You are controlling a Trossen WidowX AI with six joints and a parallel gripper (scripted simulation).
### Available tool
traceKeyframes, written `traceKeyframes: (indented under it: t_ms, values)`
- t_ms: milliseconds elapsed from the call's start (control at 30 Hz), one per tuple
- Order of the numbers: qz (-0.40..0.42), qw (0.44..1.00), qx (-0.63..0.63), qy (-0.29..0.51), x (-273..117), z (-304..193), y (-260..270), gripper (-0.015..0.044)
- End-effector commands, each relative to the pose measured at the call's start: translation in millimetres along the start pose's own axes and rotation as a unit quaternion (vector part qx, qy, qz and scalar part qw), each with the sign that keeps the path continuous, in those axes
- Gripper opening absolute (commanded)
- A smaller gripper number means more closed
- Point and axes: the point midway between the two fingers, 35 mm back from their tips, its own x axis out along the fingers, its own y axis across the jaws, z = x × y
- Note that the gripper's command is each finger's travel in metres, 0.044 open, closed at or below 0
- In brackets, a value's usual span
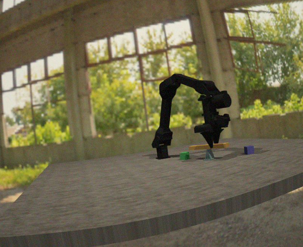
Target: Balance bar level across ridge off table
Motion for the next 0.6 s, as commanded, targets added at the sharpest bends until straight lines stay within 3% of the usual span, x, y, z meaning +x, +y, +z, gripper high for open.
traceKeyframes:
  t_ms: [0, 267, 567]
  values:
    - [0.000, 1.000, 0.000, 0.000, 0.0, 0.0, 0.0, 0.0185]
    - [0.000, 1.000, 0.000, 0.000, 0.0, 0.0, 0.0, 0.0185]
    - [0.000, 1.000, 0.000, 0.000, 0.0, 0.0, 0.0, 0.0421]
